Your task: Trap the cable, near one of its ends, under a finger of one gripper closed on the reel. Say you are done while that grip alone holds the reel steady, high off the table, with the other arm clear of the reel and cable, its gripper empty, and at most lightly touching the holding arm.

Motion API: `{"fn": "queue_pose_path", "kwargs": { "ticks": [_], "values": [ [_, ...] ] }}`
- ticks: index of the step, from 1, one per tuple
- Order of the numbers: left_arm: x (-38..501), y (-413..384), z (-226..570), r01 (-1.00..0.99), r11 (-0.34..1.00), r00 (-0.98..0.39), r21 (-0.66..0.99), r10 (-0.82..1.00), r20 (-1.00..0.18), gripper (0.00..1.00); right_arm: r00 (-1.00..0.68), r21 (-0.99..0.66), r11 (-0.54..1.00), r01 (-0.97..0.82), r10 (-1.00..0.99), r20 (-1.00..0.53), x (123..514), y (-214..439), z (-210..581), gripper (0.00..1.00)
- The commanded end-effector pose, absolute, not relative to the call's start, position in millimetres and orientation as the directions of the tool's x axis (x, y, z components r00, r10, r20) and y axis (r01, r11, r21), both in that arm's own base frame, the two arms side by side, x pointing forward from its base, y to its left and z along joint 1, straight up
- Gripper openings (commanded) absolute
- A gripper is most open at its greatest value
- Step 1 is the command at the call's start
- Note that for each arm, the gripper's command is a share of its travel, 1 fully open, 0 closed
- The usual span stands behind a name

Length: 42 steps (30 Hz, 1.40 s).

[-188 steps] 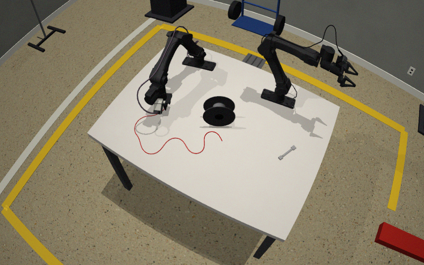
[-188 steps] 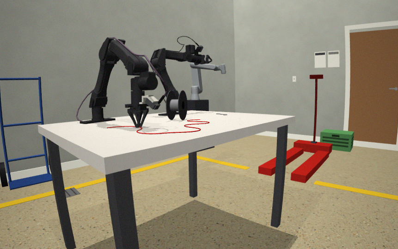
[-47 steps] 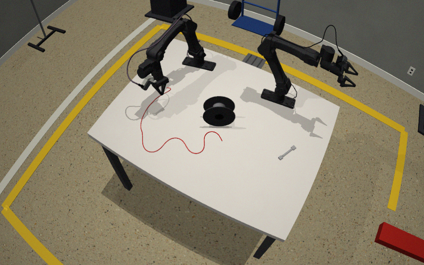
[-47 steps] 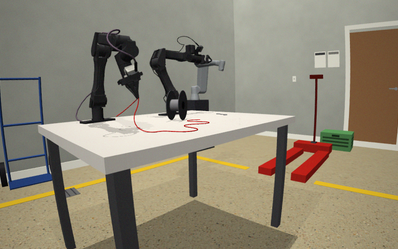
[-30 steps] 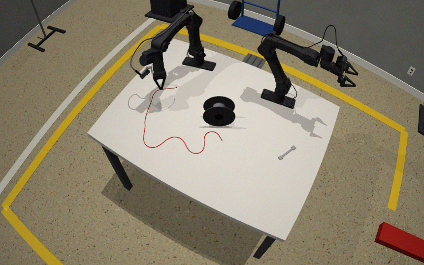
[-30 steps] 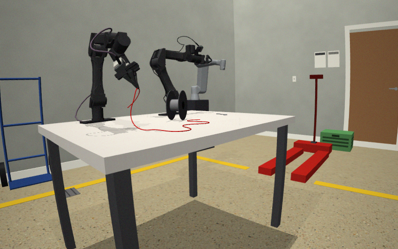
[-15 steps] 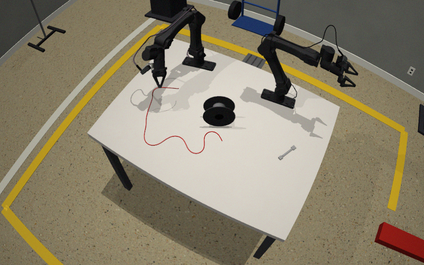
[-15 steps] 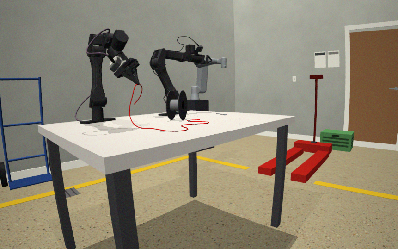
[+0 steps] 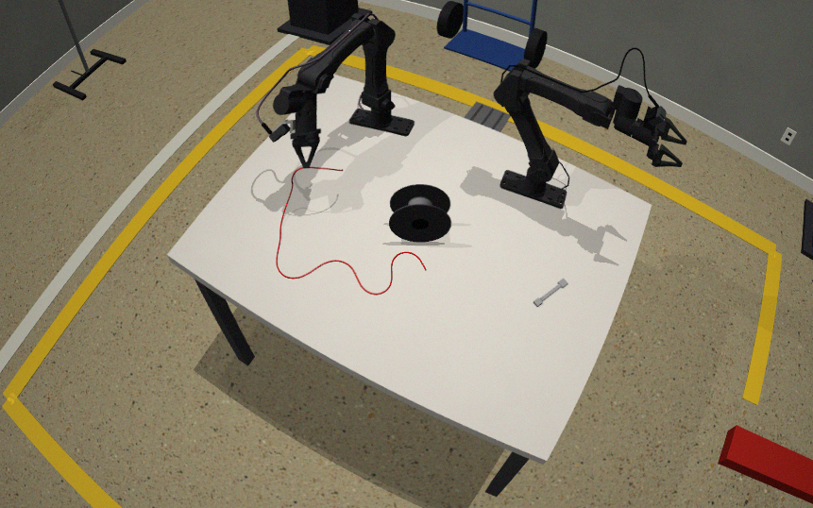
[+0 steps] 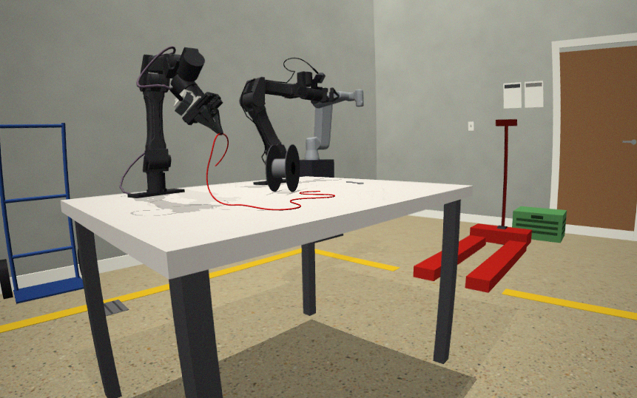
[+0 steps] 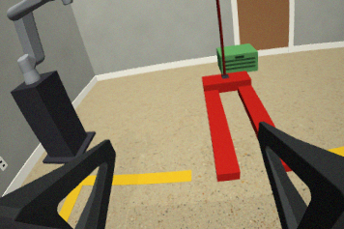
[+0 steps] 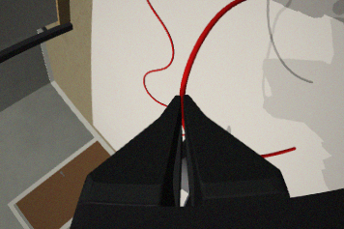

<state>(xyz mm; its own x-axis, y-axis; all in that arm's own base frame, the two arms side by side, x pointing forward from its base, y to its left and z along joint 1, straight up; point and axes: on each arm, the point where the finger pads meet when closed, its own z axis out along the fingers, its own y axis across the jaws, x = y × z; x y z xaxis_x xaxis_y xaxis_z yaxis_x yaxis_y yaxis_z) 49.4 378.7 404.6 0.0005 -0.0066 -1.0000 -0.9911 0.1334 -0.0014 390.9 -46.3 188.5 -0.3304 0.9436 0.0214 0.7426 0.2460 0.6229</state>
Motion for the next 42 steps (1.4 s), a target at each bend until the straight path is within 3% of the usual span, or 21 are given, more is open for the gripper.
{"fn": "queue_pose_path", "kwargs": {
  "ticks": [1, 12, 42],
  "values": [
    [49, 382, 396, -0.992, 0.127, -0.009, 0.006, -0.029, -1.0, 1.0, -0.312, 0.65, 0.247, 0.719, 0.95, -0.015, 390, -53, 199, 0.0],
    [49, 382, 396, -0.992, 0.127, -0.009, 0.006, -0.029, -1.0, 1.0, -0.328, 0.658, 0.258, 0.707, 0.944, -0.018, 393, -42, 203, 0.0],
    [49, 382, 396, -0.992, 0.127, -0.009, 0.006, -0.029, -1.0, 1.0, -0.327, 0.635, 0.251, 0.73, 0.945, 0.001, 449, 8, 220, 0.0]
  ]
}}
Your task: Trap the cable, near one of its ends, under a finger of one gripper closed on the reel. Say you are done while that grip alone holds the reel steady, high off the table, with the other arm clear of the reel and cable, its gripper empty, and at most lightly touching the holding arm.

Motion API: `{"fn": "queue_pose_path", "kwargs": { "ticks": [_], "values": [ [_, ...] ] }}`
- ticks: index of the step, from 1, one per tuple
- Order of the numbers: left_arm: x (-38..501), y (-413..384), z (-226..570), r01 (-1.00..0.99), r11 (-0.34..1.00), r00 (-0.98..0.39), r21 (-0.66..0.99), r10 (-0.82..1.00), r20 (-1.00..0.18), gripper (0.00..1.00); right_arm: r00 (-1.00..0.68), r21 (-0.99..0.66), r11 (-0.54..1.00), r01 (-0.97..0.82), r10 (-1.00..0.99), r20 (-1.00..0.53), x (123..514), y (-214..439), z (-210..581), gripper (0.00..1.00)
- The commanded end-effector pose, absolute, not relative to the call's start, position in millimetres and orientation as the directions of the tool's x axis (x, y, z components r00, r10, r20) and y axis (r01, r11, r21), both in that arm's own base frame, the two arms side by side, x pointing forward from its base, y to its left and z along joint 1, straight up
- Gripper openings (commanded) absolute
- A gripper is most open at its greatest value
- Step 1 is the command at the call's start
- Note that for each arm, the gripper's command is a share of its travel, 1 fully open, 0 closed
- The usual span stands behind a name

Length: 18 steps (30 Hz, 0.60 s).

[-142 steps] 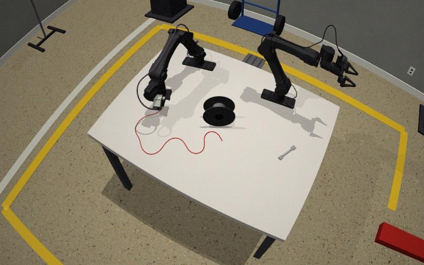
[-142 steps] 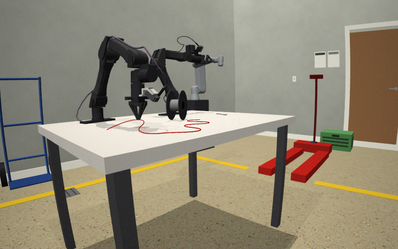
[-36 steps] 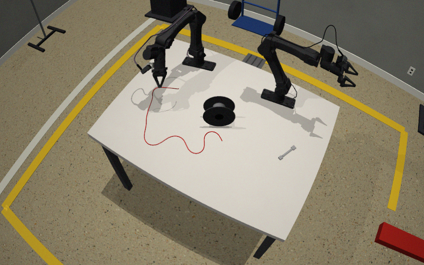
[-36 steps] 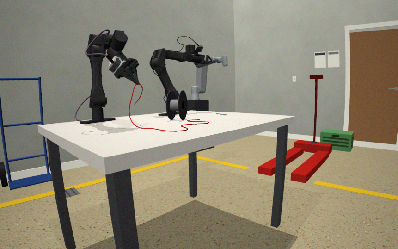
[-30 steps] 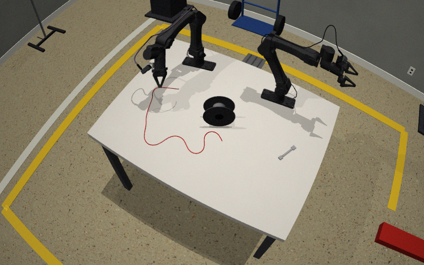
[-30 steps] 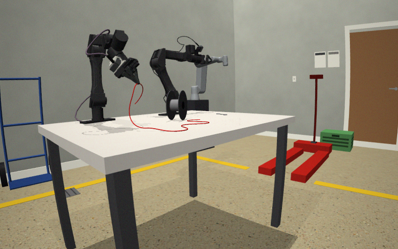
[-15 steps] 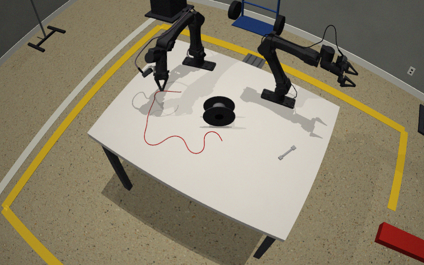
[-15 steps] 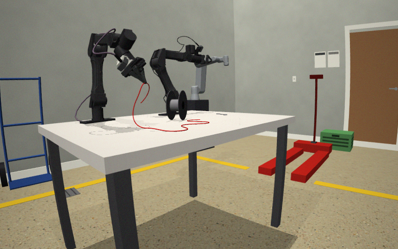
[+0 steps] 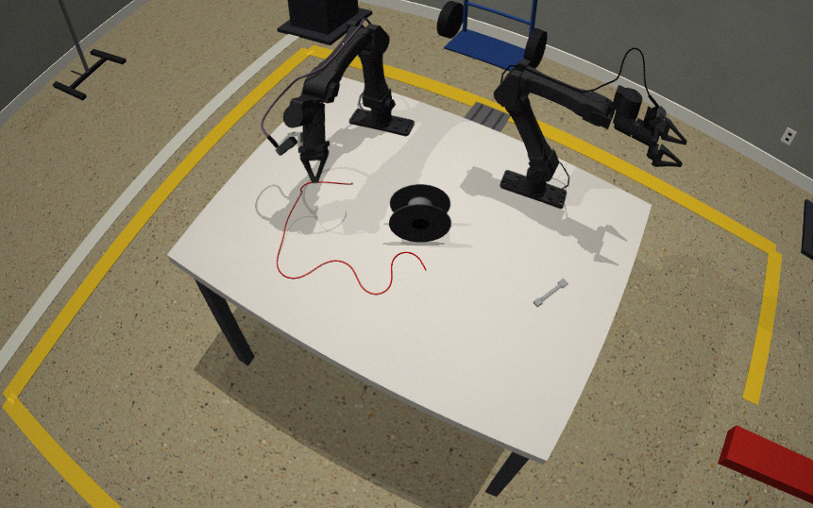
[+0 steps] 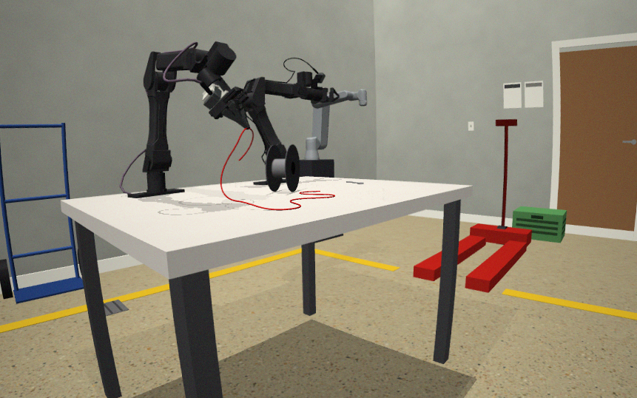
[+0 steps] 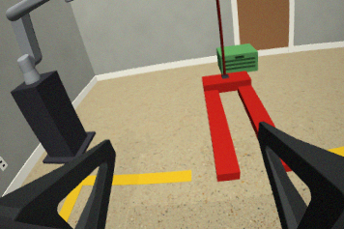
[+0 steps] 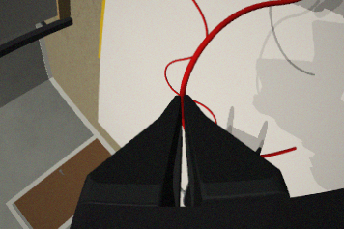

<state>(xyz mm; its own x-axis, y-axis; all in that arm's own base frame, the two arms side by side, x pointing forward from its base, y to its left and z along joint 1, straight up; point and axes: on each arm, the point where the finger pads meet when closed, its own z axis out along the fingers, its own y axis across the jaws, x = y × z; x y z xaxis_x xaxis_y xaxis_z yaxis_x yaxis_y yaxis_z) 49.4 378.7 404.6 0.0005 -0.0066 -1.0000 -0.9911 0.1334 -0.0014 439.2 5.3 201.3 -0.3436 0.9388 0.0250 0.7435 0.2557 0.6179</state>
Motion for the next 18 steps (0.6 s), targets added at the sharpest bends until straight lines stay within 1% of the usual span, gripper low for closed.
{"fn": "queue_pose_path", "kwargs": {
  "ticks": [1, 18],
  "values": [
    [49, 382, 396, -0.992, 0.127, -0.009, 0.006, -0.029, -1.0, 1.0, -0.327, 0.636, 0.251, 0.73, 0.945, 0.001, 451, 10, 222, 0.0],
    [49, 382, 396, -0.992, 0.127, -0.009, 0.006, -0.029, -1.0, 1.0, -0.325, 0.642, 0.251, 0.725, 0.946, -0.002, 463, 24, 229, 0.0]
  ]
}}
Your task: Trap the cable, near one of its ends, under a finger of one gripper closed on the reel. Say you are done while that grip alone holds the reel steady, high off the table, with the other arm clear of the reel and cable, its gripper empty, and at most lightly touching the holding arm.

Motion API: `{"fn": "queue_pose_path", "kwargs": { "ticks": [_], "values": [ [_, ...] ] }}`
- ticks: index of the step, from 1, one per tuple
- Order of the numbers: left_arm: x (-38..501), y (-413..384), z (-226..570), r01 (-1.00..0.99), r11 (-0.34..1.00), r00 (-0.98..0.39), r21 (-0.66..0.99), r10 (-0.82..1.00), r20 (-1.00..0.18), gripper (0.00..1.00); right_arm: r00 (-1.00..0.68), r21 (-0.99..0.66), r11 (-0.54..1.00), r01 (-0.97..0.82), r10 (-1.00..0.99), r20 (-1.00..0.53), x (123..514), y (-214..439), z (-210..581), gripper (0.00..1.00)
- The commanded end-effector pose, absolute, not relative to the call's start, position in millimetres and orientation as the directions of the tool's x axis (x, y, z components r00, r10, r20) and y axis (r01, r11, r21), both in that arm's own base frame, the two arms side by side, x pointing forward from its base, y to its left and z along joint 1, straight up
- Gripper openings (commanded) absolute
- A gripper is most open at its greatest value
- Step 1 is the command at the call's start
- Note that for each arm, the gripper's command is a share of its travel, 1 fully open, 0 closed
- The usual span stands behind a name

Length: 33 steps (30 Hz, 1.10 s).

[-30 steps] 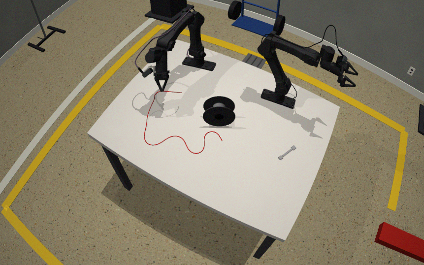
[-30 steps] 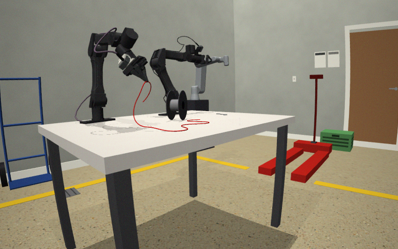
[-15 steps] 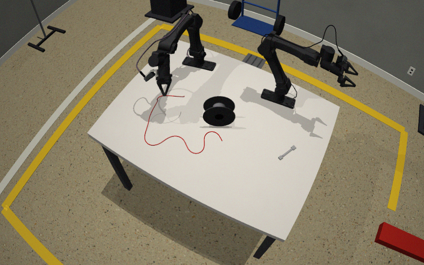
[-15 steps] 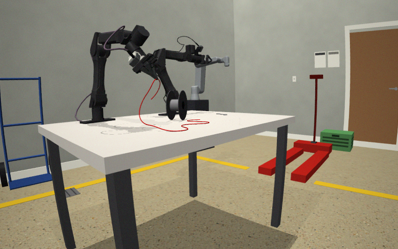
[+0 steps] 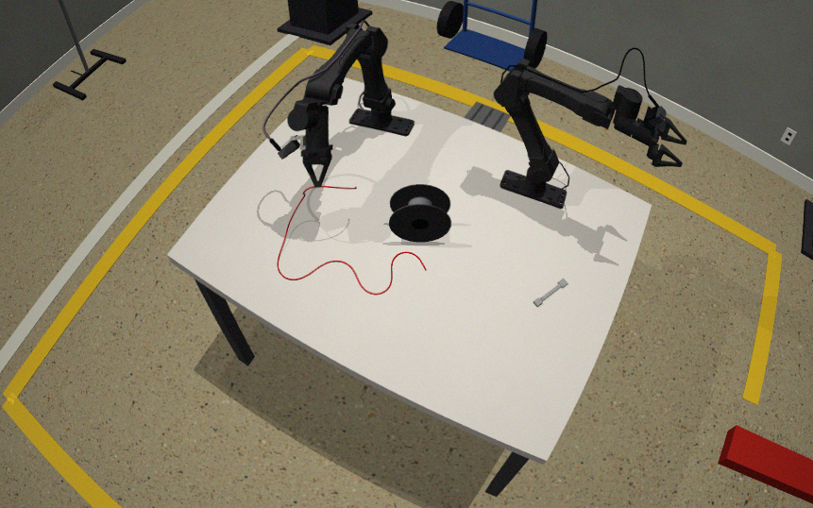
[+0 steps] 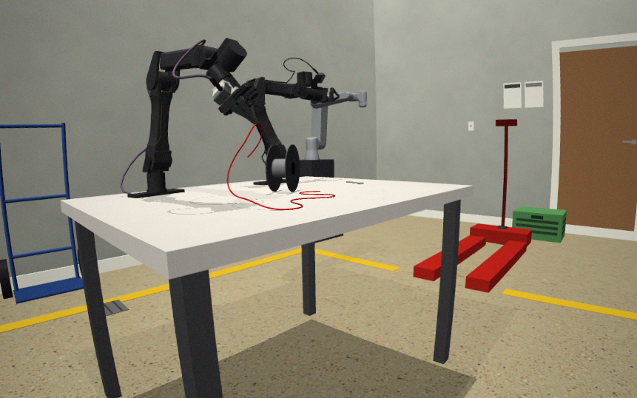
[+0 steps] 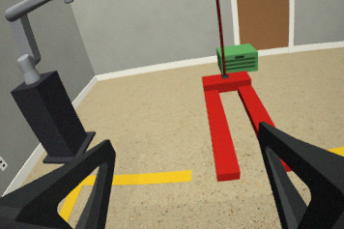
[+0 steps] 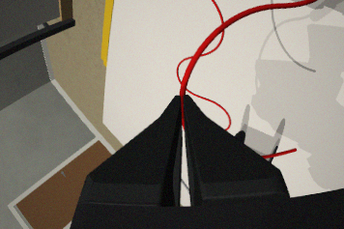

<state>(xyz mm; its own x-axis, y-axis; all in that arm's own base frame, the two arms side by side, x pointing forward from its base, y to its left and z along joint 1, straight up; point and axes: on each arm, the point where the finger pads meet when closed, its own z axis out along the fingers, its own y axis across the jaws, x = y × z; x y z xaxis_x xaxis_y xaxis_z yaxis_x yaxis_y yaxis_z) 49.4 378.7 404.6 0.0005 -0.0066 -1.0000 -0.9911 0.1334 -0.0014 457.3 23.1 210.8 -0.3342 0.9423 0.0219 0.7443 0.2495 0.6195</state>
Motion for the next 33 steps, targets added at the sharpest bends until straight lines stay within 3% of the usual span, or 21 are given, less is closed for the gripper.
{"fn": "queue_pose_path", "kwargs": {
  "ticks": [1, 25, 33],
  "values": [
    [49, 382, 396, -0.992, 0.127, -0.009, 0.006, -0.029, -1.0, 1.0, -0.323, 0.643, 0.25, 0.724, 0.946, -0.004, 463, 21, 229, 0.0],
    [49, 382, 396, -0.992, 0.127, -0.009, 0.006, -0.029, -1.0, 1.0, -0.318, 0.653, 0.246, 0.716, 0.948, -0.008, 455, 24, 225, 0.0],
    [49, 382, 396, -0.992, 0.127, -0.009, 0.006, -0.029, -1.0, 1.0, -0.2, 0.651, 0.154, 0.743, 0.98, -0.004, 453, 22, 226, 0.0]
  ]
}}
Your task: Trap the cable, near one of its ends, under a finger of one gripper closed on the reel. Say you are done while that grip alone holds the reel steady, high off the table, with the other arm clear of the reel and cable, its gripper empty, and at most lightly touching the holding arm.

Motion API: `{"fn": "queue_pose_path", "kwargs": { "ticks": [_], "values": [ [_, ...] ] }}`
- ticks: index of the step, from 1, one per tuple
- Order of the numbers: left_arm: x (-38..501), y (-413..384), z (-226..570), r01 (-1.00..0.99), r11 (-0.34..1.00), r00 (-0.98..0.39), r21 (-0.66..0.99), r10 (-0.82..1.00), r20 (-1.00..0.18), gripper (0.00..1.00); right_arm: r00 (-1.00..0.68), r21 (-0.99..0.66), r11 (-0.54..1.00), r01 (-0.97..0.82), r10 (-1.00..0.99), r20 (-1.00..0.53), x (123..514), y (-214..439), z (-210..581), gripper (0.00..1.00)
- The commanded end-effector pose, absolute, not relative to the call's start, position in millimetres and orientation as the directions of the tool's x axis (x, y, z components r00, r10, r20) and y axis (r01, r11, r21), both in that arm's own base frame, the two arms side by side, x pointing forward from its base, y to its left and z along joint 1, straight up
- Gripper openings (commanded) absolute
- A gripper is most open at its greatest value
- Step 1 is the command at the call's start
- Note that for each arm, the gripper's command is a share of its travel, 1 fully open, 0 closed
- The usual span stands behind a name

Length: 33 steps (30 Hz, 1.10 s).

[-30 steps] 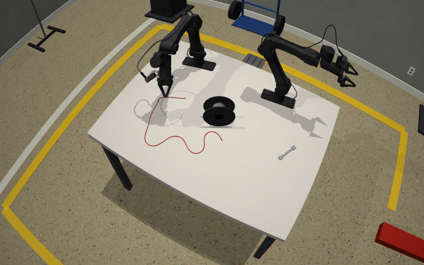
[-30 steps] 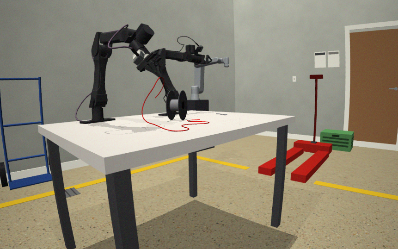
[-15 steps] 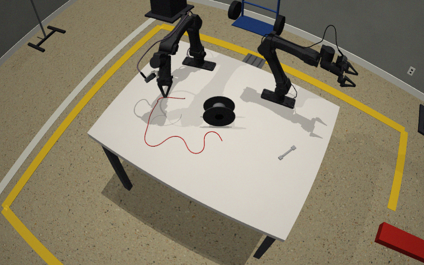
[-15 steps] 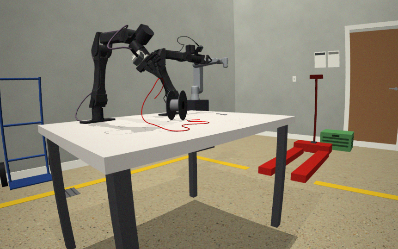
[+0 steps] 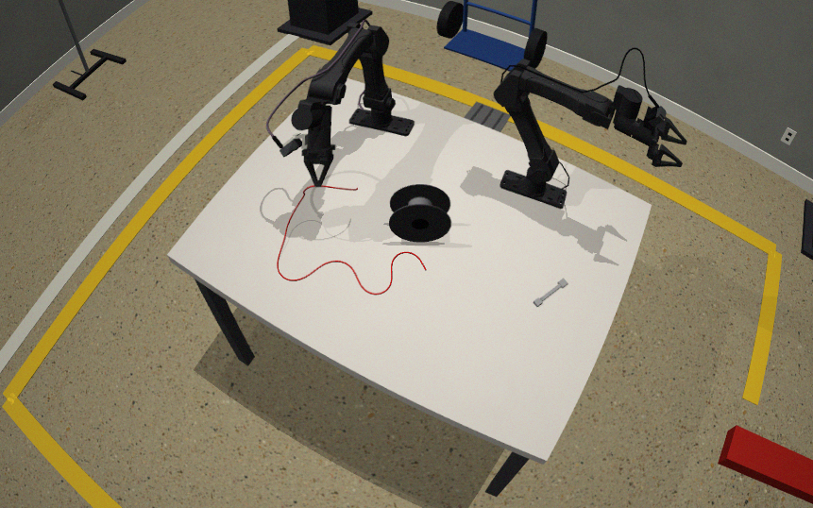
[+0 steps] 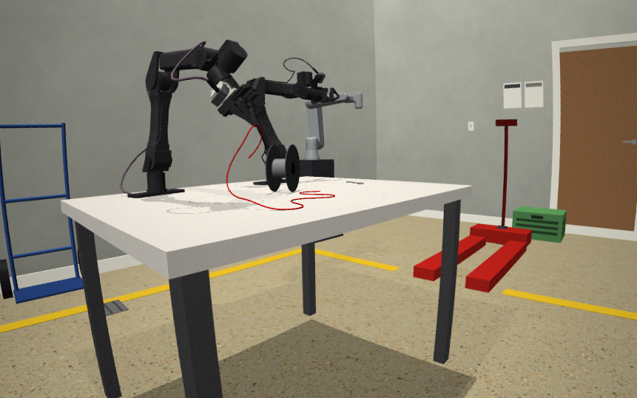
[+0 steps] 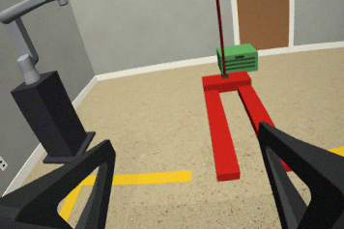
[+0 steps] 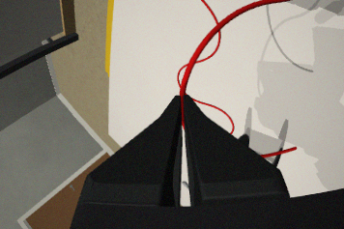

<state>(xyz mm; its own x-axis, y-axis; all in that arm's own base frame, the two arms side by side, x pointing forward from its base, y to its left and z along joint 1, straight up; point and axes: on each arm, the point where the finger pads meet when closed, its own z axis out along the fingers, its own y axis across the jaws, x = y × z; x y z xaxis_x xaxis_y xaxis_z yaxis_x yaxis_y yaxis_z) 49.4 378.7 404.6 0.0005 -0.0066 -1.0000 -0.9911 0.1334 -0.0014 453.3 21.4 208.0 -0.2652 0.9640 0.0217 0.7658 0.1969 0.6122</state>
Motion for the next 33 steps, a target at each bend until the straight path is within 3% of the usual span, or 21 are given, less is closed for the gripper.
{"fn": "queue_pose_path", "kwargs": {
  "ticks": [1, 14, 33],
  "values": [
    [49, 382, 396, -0.992, 0.127, -0.009, 0.006, -0.029, -1.0, 1.0, -0.179, 0.652, 0.138, 0.746, 0.984, -0.004, 452, 21, 226, 0.0],
    [49, 382, 396, -0.992, 0.127, -0.009, 0.006, -0.029, -1.0, 1.0, 0.004, 0.659, -0.003, 0.752, 1.0, -0.001, 450, 16, 229, 0.0],
    [49, 382, 396, -0.992, 0.127, -0.009, 0.006, -0.029, -1.0, 1.0, 0.016, 0.662, -0.012, 0.749, 1.0, 0.0, 448, 20, 228, 0.0]
  ]
}}
